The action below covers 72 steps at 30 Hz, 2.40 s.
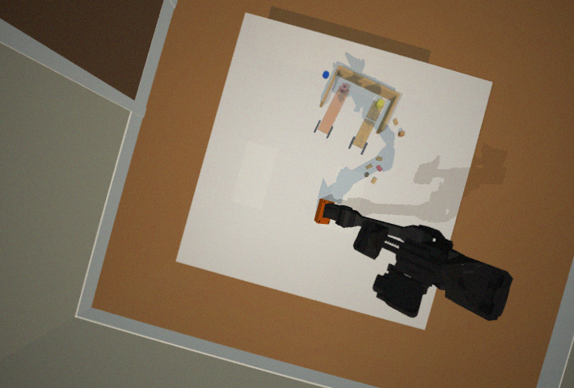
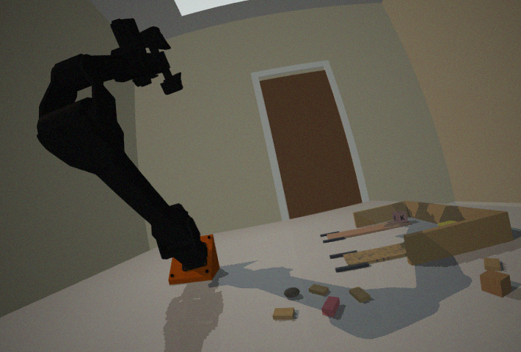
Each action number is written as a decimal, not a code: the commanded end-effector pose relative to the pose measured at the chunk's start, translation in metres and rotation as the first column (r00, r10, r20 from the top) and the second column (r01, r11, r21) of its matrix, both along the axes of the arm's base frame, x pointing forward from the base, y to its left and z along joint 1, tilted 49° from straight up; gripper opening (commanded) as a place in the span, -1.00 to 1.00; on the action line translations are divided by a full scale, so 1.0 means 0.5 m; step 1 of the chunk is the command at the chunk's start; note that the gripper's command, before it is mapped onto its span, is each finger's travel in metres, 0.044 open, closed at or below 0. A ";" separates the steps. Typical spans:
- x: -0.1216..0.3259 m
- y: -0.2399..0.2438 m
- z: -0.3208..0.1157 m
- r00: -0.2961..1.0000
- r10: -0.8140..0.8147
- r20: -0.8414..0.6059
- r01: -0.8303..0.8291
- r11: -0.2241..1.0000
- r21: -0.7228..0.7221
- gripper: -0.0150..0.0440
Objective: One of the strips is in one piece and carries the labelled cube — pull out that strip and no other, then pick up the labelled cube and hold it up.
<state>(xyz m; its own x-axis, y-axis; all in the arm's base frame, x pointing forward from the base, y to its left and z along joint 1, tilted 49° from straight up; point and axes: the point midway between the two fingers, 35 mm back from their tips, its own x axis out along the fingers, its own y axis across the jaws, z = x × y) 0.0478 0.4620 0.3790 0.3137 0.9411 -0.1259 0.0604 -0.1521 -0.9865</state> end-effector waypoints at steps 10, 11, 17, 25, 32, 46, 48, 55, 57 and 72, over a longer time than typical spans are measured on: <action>0.347 -0.157 -0.231 0.679 -0.626 -0.384 0.649 0.756 -0.086 0.86; 0.370 -0.178 -0.248 0.630 -0.662 -0.406 0.692 0.716 -0.092 0.86; 0.482 -0.327 -0.345 0.309 -0.798 -0.517 0.899 0.422 -0.114 0.86; 0.559 -0.560 -0.454 -0.100 -0.775 -0.624 0.994 -0.048 -0.101 0.86; 0.555 -0.748 -0.519 -0.322 -0.645 -0.693 0.914 -0.404 -0.049 0.86; 0.555 -0.752 -0.521 -0.326 -0.641 -0.694 0.910 -0.412 -0.047 0.86; 0.557 -0.751 -0.522 -0.330 -0.639 -0.694 0.909 -0.414 -0.051 0.78; 0.642 -0.735 -0.573 -0.490 -0.534 -0.689 0.837 -0.509 -0.200 0.15; 0.665 -0.735 -0.594 -0.543 -0.491 -0.681 0.802 -0.543 -0.247 -0.03; 0.741 -0.769 -0.763 -0.857 -0.103 -0.505 0.372 -0.802 -0.467 -0.49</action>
<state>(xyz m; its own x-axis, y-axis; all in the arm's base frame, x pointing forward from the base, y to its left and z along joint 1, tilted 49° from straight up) 0.4202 0.0866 0.0156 0.2391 -0.6923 -0.6808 0.2034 0.7213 -0.6621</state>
